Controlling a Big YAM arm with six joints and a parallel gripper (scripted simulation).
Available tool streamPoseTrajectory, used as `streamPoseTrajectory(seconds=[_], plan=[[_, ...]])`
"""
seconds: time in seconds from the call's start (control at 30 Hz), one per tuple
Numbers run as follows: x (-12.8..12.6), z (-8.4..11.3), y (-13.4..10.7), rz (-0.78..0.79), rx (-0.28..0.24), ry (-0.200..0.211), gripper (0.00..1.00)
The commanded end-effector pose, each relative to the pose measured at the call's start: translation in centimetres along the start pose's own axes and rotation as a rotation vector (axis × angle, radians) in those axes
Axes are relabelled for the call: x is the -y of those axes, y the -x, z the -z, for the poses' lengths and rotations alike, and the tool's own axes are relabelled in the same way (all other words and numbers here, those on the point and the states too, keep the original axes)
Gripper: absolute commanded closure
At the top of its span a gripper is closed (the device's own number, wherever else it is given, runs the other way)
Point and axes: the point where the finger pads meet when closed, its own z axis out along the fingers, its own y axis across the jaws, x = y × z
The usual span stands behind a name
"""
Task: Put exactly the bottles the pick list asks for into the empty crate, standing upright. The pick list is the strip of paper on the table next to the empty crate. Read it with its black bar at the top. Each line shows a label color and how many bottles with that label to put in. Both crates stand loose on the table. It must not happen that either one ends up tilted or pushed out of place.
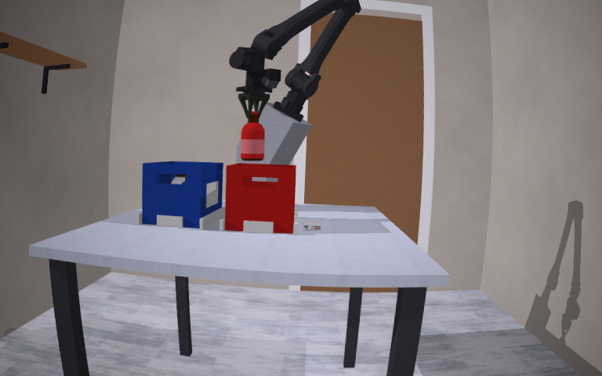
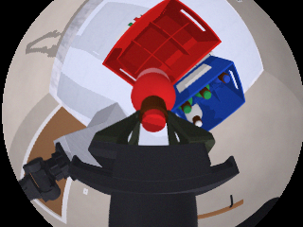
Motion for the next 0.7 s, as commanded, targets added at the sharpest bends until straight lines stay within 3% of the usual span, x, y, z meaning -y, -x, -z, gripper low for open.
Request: streamPoseTrajectory(seconds=[0.0, 0.67], plan=[[2.75, 1.12, 1.43, 0.014, 0.016, -0.053, 1.0], [2.64, 0.93, 1.74, 0.021, 0.015, -0.05, 1.0]])
